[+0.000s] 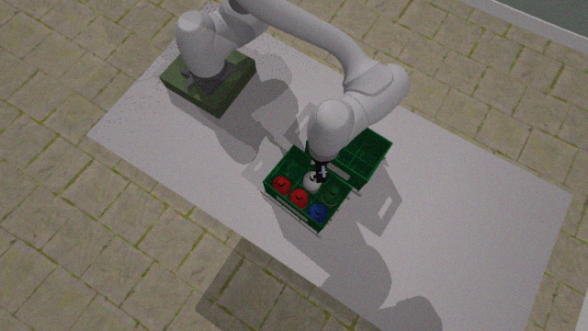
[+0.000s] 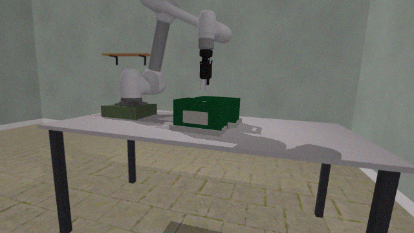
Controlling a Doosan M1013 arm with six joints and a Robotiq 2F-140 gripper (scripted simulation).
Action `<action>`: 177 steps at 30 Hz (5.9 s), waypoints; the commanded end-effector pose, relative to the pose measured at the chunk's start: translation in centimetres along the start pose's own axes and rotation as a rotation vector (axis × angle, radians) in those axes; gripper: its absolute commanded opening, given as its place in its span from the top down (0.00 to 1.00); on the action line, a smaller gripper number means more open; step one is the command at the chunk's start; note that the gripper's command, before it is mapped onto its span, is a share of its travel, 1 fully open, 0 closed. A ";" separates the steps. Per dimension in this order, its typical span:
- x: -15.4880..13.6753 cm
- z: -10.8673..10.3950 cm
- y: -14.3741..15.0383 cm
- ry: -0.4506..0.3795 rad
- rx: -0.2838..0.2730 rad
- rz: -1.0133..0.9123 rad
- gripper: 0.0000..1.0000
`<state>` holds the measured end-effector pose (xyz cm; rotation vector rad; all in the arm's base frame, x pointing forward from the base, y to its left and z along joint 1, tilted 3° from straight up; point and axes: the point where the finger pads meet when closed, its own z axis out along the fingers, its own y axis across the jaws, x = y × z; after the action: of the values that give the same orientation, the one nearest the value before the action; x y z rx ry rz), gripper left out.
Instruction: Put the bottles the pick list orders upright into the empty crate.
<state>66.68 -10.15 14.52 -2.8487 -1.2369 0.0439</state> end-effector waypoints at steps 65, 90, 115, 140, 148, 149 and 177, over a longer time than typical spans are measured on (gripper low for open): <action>0.1 4.6 -0.2 -0.001 0.004 -0.007 0.62; 0.1 7.7 -0.2 -0.001 0.004 -0.007 0.62; 0.1 9.0 -0.2 -0.001 0.004 -0.007 0.62; 0.1 9.0 -0.2 -0.001 0.004 -0.007 0.62; 0.1 9.0 -0.2 -0.001 0.004 -0.007 0.62; 0.1 9.0 -0.2 -0.001 0.004 -0.007 0.62; 0.1 9.0 -0.2 -0.001 0.004 -0.007 0.62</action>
<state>66.35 -10.00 5.91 -2.8489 -1.2388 0.0451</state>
